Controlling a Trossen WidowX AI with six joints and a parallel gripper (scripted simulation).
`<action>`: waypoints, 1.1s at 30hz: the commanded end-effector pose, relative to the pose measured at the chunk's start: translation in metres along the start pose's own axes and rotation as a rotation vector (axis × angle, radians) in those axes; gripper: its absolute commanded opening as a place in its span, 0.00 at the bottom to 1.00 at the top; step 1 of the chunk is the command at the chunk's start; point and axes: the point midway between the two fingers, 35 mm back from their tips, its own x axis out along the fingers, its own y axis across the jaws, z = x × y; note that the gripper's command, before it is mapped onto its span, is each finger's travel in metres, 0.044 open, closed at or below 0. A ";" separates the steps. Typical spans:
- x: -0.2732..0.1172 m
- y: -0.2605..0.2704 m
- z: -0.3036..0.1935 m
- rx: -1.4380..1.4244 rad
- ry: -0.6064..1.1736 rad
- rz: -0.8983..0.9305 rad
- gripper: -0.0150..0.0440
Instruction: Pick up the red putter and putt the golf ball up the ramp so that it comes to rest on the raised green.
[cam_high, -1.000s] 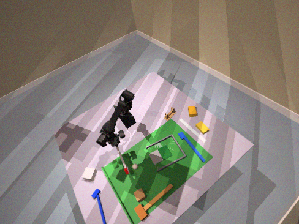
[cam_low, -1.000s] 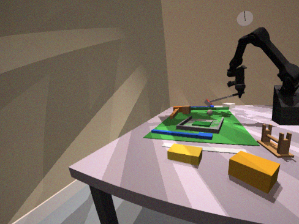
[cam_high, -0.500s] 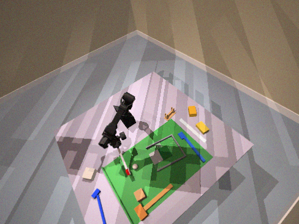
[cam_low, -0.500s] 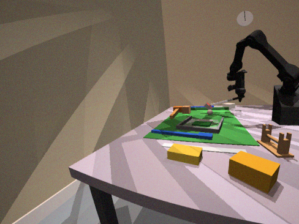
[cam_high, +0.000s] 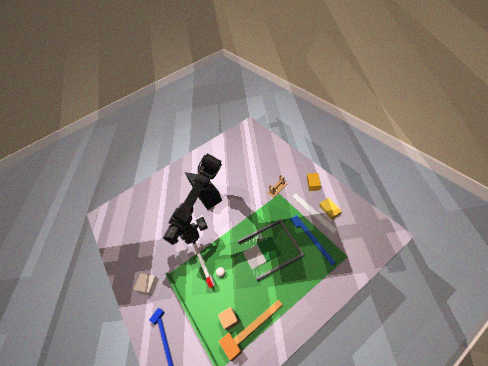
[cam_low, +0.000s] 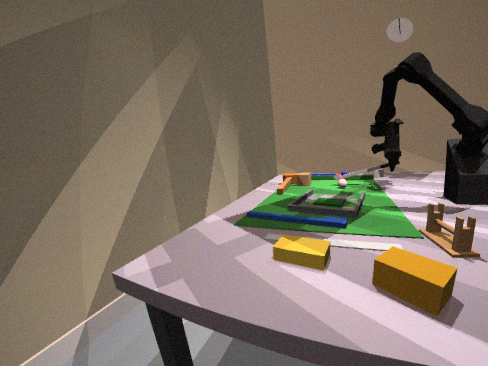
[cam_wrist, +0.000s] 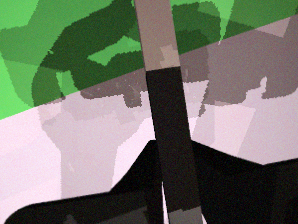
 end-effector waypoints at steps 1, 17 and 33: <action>-0.001 0.000 0.000 0.000 -0.001 -0.001 0.25; 0.001 -0.029 0.001 0.004 -0.011 0.002 0.25; 0.003 -0.025 -0.001 0.009 -0.008 0.007 0.25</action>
